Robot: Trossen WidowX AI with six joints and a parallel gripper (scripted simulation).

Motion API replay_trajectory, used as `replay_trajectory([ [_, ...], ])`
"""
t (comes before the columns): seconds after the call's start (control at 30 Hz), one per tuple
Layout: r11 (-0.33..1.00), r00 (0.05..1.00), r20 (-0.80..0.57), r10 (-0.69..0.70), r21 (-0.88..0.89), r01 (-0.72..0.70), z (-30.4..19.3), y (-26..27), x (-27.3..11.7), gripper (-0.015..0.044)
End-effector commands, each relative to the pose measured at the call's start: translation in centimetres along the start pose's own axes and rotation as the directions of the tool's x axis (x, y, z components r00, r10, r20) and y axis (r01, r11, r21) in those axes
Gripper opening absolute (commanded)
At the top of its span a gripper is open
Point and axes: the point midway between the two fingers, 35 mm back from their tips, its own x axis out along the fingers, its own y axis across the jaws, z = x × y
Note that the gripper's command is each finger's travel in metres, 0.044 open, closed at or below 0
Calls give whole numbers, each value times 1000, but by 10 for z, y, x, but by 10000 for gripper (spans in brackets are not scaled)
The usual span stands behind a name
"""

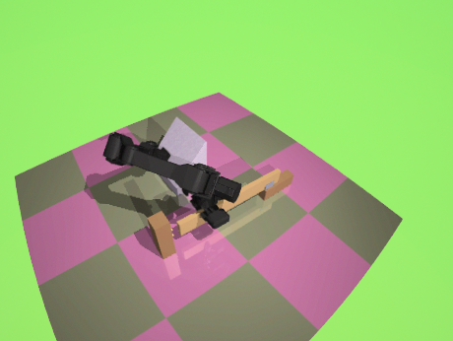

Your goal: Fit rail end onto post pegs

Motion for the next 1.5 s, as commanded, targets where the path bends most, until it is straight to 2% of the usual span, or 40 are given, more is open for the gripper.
replay_trajectory([
  [0.0,1000,1000,6,-10,0,10,1,0,-4,0],
  [1.47,1000,1000,6,-10,0,10,3,0,-3,0],
])
